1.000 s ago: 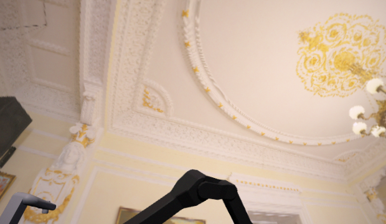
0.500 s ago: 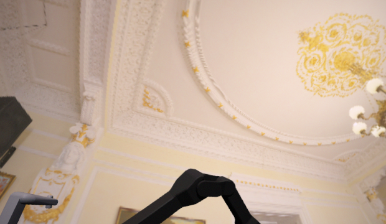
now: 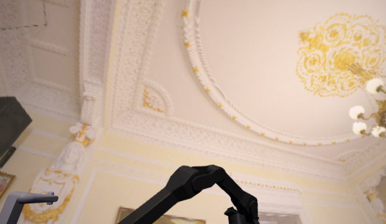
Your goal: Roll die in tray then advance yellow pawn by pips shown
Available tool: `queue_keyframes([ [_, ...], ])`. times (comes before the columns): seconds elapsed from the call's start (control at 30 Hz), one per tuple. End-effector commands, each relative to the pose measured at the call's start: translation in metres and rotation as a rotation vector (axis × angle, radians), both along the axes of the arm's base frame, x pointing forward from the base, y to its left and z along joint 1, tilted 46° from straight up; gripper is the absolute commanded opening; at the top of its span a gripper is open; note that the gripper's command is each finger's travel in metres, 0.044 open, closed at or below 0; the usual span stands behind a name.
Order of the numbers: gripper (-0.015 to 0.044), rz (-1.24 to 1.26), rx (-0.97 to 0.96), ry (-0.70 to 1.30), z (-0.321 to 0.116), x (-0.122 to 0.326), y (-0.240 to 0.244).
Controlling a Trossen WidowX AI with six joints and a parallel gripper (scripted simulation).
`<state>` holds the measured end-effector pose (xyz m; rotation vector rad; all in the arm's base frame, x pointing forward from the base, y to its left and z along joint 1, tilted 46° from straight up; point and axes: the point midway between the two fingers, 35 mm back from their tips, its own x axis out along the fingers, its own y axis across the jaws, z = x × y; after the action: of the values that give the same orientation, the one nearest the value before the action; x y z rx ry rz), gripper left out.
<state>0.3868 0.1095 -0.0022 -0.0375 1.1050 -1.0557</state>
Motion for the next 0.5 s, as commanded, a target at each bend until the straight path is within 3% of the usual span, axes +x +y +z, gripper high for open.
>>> queue_keyframes([
  [0.0,0.0000,-0.003,0.004,-0.005,0.012,-0.003,0.011],
  [0.47,0.0000,-0.002,0.007,-0.004,-0.016,-0.032,0.011],
])
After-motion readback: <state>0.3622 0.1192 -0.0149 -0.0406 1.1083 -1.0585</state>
